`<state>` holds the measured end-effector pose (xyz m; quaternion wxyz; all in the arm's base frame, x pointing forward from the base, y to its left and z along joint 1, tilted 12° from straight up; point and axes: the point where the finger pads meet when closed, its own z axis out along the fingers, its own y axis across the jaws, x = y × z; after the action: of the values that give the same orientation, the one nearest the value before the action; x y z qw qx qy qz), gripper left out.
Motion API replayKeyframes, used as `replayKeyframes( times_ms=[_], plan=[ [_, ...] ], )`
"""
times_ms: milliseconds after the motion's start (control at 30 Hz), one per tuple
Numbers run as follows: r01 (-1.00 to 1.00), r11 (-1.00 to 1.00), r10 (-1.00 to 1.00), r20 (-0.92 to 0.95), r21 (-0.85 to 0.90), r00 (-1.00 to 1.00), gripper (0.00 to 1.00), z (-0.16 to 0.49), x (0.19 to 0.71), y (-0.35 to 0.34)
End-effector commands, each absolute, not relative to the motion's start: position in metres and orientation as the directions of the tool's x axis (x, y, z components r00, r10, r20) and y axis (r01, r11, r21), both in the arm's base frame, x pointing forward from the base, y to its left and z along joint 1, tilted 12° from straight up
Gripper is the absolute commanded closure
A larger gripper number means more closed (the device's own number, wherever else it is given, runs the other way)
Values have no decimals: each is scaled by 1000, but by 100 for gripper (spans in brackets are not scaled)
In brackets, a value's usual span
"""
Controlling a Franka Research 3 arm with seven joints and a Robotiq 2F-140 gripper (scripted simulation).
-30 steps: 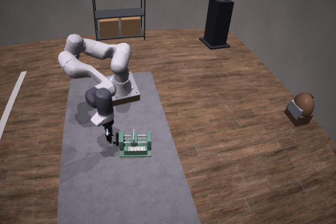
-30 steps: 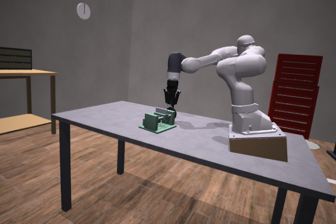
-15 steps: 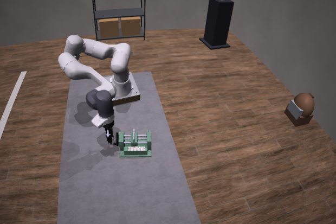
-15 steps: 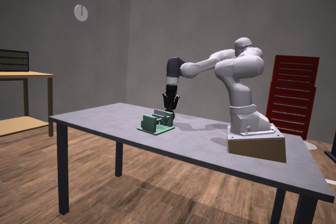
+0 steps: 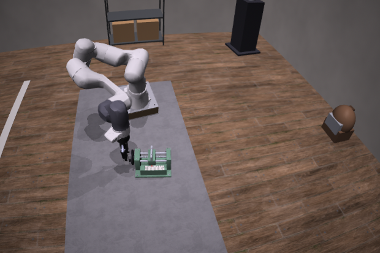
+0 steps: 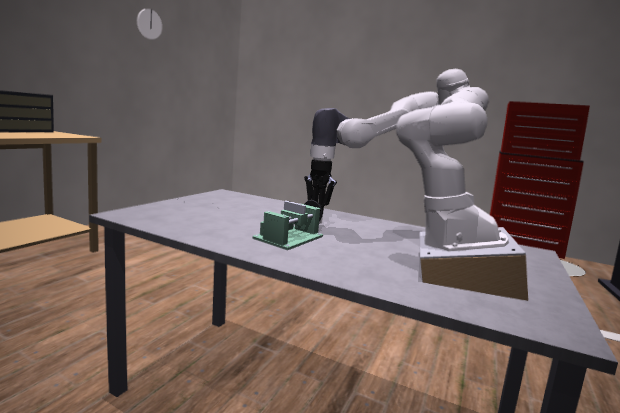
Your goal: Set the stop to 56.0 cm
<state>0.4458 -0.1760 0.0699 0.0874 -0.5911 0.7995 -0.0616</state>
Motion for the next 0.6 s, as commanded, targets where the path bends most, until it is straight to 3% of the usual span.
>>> replayKeyframes(
  times_ms=[0, 567],
  plan=[
    [-933, 298, -955, -68, -200, -290, 96, 69, 439, -173],
    [-933, 298, -955, -68, -200, -290, 96, 83, 416, -167]
  ],
)
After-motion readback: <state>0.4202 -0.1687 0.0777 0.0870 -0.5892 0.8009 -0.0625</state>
